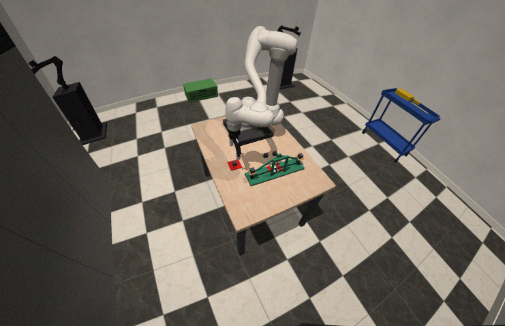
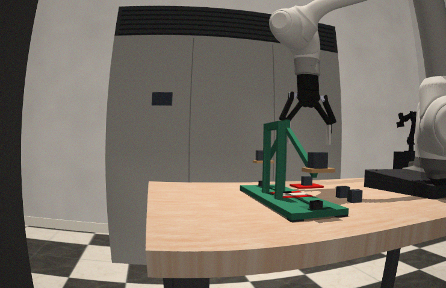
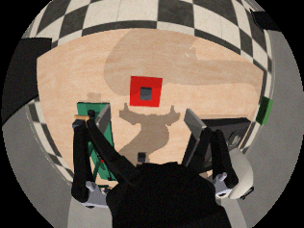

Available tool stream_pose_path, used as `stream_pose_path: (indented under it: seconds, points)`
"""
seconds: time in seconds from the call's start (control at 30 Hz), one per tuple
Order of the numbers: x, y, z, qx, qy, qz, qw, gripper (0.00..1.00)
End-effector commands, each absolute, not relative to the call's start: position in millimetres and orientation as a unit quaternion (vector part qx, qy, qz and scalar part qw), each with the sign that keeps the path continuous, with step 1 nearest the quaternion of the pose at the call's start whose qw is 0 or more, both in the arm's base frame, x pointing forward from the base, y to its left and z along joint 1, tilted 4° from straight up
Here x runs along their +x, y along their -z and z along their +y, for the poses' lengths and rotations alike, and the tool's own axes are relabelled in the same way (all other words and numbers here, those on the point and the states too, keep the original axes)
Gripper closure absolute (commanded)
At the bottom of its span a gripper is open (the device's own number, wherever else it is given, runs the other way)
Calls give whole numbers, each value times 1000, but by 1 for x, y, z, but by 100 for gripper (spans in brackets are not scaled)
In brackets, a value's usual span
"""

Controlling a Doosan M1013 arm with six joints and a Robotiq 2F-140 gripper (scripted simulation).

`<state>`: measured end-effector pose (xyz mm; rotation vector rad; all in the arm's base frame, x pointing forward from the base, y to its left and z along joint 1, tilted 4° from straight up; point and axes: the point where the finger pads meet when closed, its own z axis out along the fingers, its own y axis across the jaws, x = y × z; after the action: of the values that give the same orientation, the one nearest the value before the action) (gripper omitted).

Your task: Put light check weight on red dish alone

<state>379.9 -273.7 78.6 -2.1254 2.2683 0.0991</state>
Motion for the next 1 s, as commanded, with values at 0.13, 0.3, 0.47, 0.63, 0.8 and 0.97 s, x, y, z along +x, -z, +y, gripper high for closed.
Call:
stream_pose_path:
  seconds: [0.13,0.3,0.47,0.63,0.8,0.97]
  points:
    - [379,-113,-280,-681,-30,731,14,0]
    - [380,-123,-281,-681,-30,731,14,0]
    - [380,-131,-282,-681,-30,731,14,0]
    - [380,-132,-282,-681,-30,731,14,0]
    - [380,-132,-282,-681,-30,731,14,0]
    - [380,-132,-282,-681,-30,731,14,0]
